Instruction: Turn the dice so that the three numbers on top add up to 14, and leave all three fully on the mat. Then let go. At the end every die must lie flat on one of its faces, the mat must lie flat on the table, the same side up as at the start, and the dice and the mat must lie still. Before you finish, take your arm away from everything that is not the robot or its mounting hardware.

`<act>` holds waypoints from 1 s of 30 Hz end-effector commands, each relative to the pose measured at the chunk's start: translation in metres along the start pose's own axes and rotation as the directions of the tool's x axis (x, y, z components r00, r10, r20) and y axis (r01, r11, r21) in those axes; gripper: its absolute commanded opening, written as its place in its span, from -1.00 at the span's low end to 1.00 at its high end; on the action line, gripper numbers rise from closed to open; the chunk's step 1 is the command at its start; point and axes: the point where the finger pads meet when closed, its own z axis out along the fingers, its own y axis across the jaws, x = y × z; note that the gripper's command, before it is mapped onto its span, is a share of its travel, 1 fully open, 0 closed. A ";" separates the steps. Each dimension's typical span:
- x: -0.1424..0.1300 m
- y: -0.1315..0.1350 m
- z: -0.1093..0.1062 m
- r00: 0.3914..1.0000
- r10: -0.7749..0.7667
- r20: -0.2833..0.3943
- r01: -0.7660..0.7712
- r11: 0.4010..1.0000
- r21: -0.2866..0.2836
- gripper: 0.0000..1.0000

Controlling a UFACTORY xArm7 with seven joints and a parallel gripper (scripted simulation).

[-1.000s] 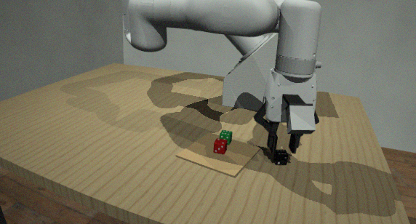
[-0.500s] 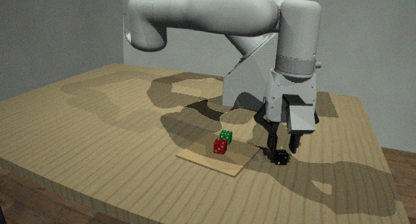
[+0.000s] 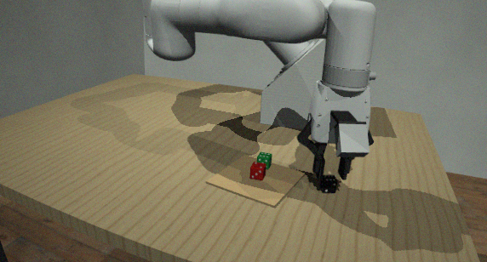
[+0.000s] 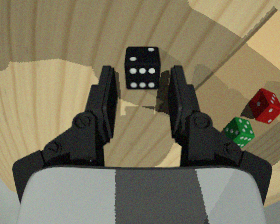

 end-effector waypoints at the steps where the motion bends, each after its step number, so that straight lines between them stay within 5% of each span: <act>1: 0.001 -0.001 0.001 1.000 0.000 -0.004 0.000 1.000 0.002 -0.17; 30: 0.001 -0.001 0.026 1.000 0.000 -0.004 0.000 1.000 0.002 -0.17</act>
